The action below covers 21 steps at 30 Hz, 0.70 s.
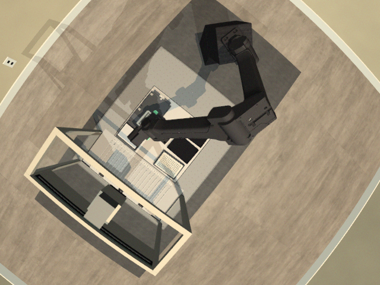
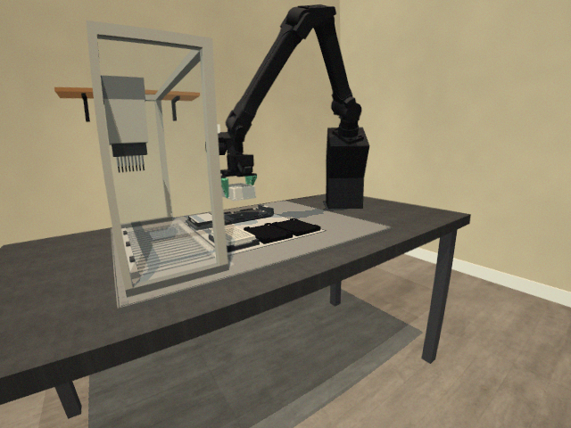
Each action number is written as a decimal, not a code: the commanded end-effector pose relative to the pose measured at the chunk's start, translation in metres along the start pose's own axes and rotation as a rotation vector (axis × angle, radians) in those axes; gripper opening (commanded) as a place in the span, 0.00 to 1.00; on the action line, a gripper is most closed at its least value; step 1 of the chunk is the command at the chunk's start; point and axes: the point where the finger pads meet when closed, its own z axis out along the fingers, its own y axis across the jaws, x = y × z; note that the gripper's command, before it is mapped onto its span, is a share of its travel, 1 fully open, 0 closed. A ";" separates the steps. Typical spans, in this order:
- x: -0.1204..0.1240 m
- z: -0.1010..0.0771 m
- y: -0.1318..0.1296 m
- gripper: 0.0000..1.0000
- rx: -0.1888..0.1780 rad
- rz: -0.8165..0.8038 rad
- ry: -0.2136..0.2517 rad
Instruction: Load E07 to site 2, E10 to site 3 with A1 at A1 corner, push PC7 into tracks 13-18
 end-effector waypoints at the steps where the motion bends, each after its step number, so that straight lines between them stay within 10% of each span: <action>1: 0.012 -0.010 -0.023 0.00 0.034 -0.034 0.000; 21: 0.060 -0.011 -0.039 0.00 0.044 -0.069 -0.001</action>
